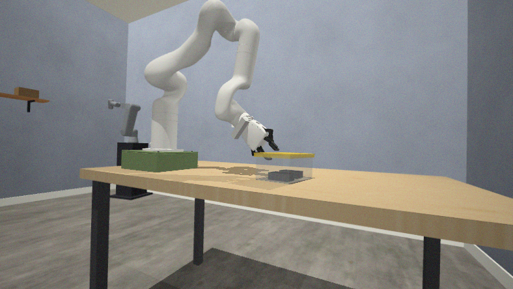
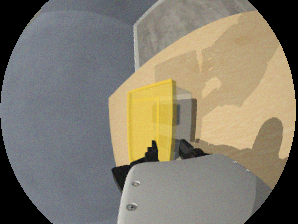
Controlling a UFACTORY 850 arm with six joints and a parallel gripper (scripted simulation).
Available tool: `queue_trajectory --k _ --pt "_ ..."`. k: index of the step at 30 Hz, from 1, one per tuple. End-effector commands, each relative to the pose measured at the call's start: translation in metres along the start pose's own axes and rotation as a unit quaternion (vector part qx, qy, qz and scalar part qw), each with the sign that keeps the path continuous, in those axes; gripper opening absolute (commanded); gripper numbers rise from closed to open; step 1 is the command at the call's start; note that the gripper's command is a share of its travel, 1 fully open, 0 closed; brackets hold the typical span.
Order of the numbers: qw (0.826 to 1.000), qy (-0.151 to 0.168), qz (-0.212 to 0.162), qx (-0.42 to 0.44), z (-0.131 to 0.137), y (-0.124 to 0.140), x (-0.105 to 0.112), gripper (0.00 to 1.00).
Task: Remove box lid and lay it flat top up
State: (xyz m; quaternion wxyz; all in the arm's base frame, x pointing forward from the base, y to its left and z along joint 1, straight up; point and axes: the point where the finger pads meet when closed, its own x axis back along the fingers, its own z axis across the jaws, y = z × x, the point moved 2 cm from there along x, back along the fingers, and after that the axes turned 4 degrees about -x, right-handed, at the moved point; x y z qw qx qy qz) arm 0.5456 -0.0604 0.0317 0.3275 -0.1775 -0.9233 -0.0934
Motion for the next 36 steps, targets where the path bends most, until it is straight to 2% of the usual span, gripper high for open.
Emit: queue_trajectory --k 1,5,6,36 --pt "1.0 -0.001 0.0 0.0 -0.0009 0.0003 -0.0001 0.48" --pt "1.0 -0.001 0.0 0.0 -0.0009 0.0003 -0.0001 0.48" --pt "1.0 -0.001 0.0 0.0 -0.0009 0.0003 -0.0001 0.32" --pt "1.0 -0.001 0.0 0.0 -0.0009 0.0003 -0.0001 0.32"
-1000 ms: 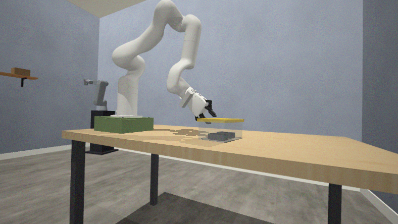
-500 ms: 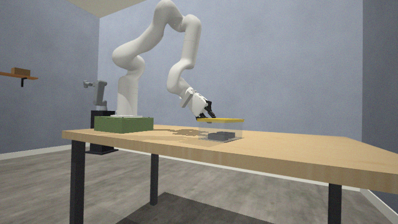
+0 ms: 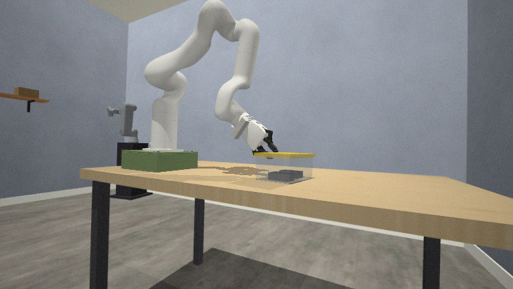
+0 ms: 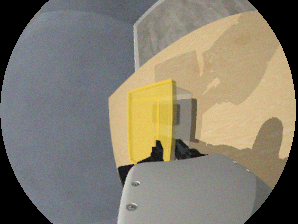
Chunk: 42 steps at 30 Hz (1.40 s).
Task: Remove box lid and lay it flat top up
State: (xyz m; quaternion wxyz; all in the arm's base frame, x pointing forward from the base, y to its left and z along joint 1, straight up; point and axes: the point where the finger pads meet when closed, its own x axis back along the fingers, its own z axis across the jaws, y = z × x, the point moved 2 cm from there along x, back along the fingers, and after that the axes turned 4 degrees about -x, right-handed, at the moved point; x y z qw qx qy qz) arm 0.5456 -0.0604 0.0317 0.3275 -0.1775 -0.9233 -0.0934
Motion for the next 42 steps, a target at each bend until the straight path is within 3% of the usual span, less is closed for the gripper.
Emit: queue_trajectory --k 1,31,32,42 --pt "1.0 -0.001 0.0 0.0 -0.0009 0.0003 -0.0001 0.32" --pt "1.0 -0.001 0.0 0.0 -0.0009 0.0003 0.0011 0.32" --pt "1.0 -0.001 0.0 0.0 -0.0009 0.0003 0.0011 0.0" --pt "1.0 -0.001 0.0 0.0 -0.0009 0.0003 0.0011 0.0"
